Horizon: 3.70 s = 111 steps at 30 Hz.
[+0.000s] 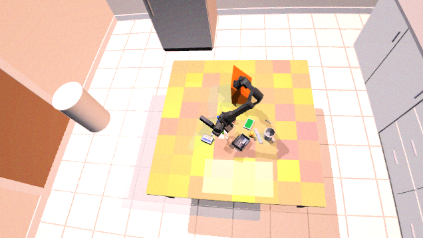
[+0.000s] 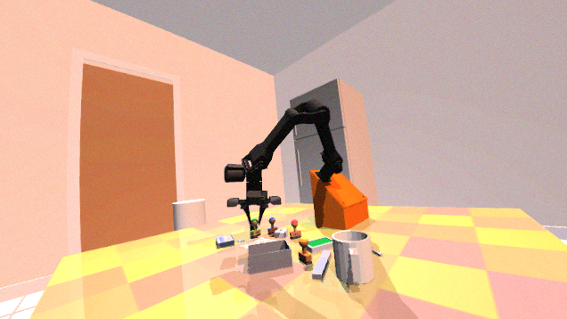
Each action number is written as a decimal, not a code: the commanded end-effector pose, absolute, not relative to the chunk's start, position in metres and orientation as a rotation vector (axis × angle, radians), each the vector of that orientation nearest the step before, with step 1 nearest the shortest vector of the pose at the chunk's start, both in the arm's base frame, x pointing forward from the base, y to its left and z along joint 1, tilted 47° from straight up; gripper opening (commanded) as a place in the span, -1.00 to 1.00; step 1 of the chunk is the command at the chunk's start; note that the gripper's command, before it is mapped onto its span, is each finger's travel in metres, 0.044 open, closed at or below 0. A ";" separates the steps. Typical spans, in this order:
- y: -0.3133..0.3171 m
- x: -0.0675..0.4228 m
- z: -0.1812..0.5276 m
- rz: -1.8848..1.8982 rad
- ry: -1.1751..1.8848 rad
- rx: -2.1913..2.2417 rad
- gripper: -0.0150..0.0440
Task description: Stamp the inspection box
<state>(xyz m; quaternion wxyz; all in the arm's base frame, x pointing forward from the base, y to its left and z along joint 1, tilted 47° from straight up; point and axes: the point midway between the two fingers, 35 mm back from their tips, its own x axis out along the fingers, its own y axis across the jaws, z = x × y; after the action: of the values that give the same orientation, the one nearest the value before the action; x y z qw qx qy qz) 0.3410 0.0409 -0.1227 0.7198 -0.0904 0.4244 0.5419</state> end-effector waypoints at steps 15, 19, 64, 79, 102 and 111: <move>0.052 0.339 -0.131 1.202 0.936 -0.194 -0.49; 0.054 0.339 -0.133 1.203 0.936 -0.193 -0.49; 0.063 0.338 -0.141 1.204 0.934 -0.192 -0.49; 0.064 0.338 -0.142 1.204 0.934 -0.192 -0.49; 0.065 0.338 -0.143 1.204 0.934 -0.191 -0.49; 0.065 0.338 -0.143 1.204 0.934 -0.191 -0.49</move>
<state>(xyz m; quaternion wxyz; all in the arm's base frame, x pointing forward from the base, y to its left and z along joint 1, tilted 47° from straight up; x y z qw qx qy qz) 0.3385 0.0613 -0.1414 0.7211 -0.0853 0.4238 0.5414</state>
